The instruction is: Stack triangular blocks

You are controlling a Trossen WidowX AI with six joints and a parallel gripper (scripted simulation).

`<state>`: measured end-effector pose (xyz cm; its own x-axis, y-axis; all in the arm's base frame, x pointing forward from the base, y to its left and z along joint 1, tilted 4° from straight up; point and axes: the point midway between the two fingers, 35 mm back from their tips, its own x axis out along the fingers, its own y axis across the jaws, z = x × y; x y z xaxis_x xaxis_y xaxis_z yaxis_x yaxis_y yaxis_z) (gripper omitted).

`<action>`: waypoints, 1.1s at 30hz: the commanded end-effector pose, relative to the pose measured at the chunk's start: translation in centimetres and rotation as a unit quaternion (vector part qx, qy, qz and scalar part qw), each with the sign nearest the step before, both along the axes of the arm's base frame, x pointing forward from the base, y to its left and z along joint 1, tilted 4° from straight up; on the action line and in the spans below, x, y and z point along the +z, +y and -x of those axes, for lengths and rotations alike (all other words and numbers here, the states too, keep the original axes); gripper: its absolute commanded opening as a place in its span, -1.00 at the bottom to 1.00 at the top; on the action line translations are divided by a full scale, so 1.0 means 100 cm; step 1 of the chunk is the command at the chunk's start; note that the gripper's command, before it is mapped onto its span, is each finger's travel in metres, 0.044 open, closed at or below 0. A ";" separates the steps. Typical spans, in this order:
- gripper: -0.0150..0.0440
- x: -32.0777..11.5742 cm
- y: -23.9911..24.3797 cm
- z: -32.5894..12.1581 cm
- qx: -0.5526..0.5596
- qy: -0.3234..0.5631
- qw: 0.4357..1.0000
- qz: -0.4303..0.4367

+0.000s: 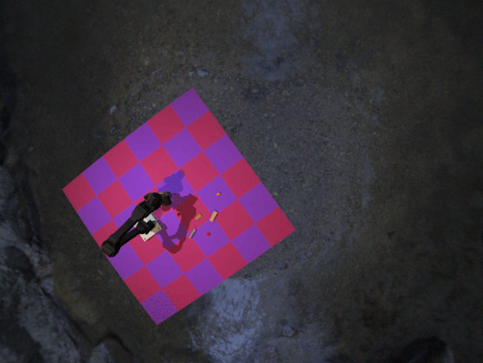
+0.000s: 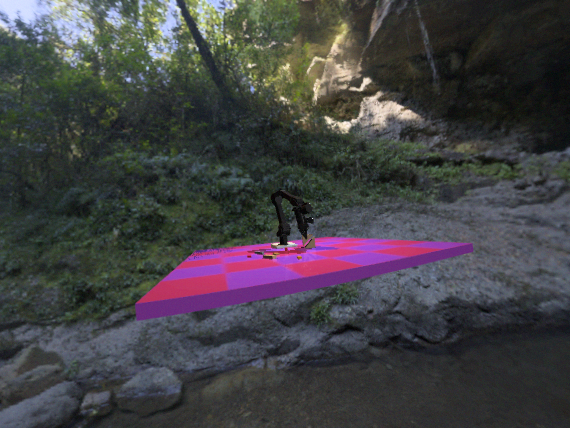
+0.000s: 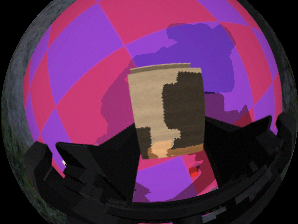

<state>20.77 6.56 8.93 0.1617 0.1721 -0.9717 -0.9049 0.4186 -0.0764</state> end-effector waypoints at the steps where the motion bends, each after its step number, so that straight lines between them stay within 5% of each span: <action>1: -0.49 -0.004 0.000 0.000 -0.002 0.001 1.000 0.001; 33: -0.49 -0.015 0.005 -0.003 -0.003 0.000 1.000 0.002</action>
